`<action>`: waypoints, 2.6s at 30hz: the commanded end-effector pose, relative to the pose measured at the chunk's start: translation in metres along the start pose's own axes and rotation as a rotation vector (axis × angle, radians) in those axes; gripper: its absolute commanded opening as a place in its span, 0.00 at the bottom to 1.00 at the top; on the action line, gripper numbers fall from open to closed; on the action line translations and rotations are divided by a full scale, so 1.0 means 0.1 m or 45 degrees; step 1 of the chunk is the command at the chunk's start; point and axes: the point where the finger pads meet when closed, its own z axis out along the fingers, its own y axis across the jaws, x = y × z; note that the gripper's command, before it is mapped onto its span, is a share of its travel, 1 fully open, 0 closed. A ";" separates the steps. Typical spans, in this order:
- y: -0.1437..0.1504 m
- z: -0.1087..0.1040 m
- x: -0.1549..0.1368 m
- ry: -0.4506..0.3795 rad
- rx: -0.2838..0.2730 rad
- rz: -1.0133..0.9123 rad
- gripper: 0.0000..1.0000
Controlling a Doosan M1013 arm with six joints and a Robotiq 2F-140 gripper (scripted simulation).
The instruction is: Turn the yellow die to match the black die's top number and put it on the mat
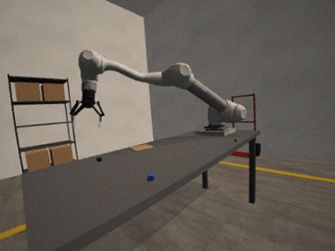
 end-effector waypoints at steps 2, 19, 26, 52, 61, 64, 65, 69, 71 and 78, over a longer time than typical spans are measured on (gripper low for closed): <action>0.00 0.00 0.00 0.000 0.000 0.000 1.00; 0.05 0.05 -0.08 0.018 -0.014 -0.050 1.00; 0.48 0.45 -0.70 0.162 -0.141 -0.451 1.00; 0.71 0.69 -0.97 0.228 -0.209 -0.645 1.00; 0.77 1.23 -0.86 0.228 -0.209 -0.645 1.00; 0.79 1.42 -0.81 0.228 -0.209 -0.645 1.00; 0.80 1.47 -0.81 0.228 -0.209 -0.645 1.00; 0.80 1.52 -0.79 0.228 -0.209 -0.645 1.00; 0.81 1.54 -0.79 0.228 -0.209 -0.645 1.00; 0.81 1.54 -0.79 0.228 -0.209 -0.645 1.00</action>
